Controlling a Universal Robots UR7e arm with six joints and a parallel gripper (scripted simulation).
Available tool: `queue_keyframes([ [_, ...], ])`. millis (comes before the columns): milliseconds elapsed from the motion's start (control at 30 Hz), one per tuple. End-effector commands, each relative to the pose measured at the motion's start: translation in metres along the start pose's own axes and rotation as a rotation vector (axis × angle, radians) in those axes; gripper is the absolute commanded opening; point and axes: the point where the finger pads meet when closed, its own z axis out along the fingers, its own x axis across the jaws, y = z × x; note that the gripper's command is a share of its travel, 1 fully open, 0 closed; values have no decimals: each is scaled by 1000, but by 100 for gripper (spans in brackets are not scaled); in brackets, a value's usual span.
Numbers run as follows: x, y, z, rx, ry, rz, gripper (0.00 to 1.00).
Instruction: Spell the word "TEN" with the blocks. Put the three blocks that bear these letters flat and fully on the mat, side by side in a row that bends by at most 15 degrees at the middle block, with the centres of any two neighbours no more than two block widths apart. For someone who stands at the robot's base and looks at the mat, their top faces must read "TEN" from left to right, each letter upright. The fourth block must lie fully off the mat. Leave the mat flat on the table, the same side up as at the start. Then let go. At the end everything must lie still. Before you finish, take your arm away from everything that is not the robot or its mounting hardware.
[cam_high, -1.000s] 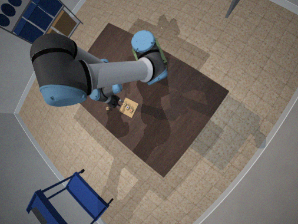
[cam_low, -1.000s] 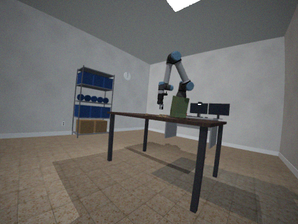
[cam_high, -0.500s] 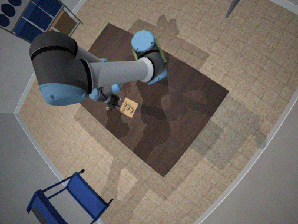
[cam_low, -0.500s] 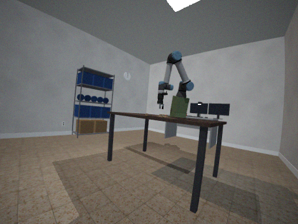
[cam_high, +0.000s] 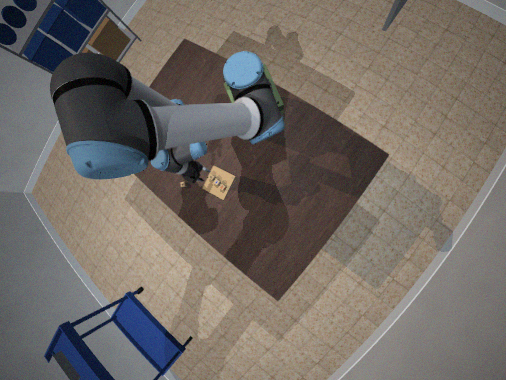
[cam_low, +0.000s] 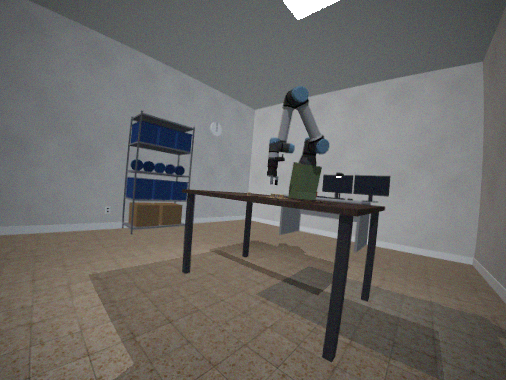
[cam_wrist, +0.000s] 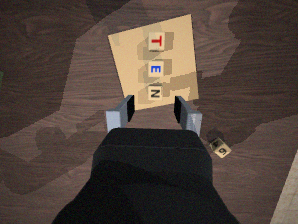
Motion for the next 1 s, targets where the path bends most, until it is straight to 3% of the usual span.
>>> queue_keyframes([
  [0,0,0,-3,-1,1,0,100],
  [233,0,0,-14,-1,1,0,100],
  [967,0,0,-81,-1,1,0,100],
])
